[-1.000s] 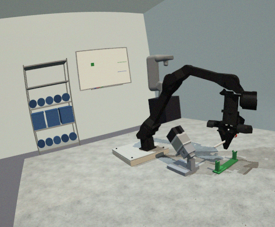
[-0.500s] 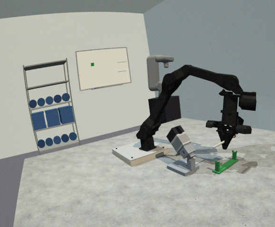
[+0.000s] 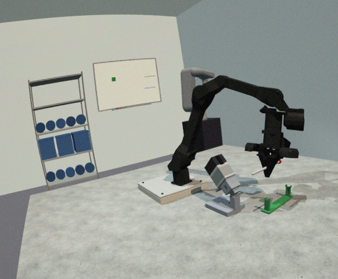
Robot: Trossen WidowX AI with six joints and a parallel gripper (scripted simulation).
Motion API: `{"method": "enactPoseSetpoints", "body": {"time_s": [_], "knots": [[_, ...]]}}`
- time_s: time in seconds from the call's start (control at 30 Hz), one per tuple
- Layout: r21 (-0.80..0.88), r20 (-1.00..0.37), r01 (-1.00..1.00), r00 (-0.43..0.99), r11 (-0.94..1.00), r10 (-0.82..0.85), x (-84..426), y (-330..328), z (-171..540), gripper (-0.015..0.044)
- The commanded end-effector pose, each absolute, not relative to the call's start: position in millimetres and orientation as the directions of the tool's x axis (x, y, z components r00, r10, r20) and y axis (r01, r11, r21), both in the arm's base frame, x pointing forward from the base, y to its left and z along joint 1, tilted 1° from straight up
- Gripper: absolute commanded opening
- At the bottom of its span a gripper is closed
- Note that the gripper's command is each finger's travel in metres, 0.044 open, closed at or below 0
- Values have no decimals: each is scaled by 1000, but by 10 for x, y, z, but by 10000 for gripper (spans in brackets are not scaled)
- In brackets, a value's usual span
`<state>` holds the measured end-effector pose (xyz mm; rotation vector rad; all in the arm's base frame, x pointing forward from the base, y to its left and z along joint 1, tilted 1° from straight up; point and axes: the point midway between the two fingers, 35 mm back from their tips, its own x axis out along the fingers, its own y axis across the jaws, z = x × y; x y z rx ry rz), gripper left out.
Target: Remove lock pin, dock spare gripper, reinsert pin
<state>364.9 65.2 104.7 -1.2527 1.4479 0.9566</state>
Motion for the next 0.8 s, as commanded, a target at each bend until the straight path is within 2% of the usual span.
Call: {"method": "enactPoseSetpoints", "body": {"time_s": [0.0, 0.6, 0.77], "knots": [[-33, -972, -985, -8, 168, -233, 3557, 670, 1077, 0], [-20, -974, -990, -12, 140, -225, 3025, 734, 1144, 0], [-19, -974, -990, -13, 138, -224, 3009, 737, 1104, 0]]}}
